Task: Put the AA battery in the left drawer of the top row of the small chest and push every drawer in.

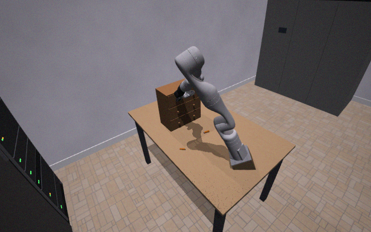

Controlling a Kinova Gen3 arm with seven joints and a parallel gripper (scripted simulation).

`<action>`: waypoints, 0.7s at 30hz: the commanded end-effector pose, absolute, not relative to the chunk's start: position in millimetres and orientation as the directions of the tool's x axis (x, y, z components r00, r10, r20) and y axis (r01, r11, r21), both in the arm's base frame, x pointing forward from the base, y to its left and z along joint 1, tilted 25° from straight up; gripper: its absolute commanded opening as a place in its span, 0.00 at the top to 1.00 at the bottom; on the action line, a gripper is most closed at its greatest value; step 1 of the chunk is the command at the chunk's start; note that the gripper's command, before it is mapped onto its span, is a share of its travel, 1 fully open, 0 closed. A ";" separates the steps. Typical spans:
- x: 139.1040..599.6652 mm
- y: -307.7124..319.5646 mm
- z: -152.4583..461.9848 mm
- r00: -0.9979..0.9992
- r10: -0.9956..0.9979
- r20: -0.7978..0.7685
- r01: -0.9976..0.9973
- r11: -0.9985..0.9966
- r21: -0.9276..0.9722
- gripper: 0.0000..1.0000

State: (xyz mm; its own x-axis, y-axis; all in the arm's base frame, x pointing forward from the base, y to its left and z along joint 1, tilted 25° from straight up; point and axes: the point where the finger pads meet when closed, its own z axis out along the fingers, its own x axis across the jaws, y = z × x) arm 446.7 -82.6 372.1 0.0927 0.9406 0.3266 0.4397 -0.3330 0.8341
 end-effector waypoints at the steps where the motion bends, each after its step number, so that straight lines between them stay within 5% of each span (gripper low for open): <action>1: 443.8 -79.9 372.1 0.086 0.941 0.327 0.439 -0.330 0.836 0.63; 21: 424.5 -78.4 365.7 0.089 0.942 0.322 0.441 -0.328 0.836 0.63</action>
State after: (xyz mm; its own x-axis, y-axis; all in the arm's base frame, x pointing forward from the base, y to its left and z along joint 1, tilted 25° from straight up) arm 429.9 -79.6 367.1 0.0925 0.9399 0.3287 0.4391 -0.3348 0.8337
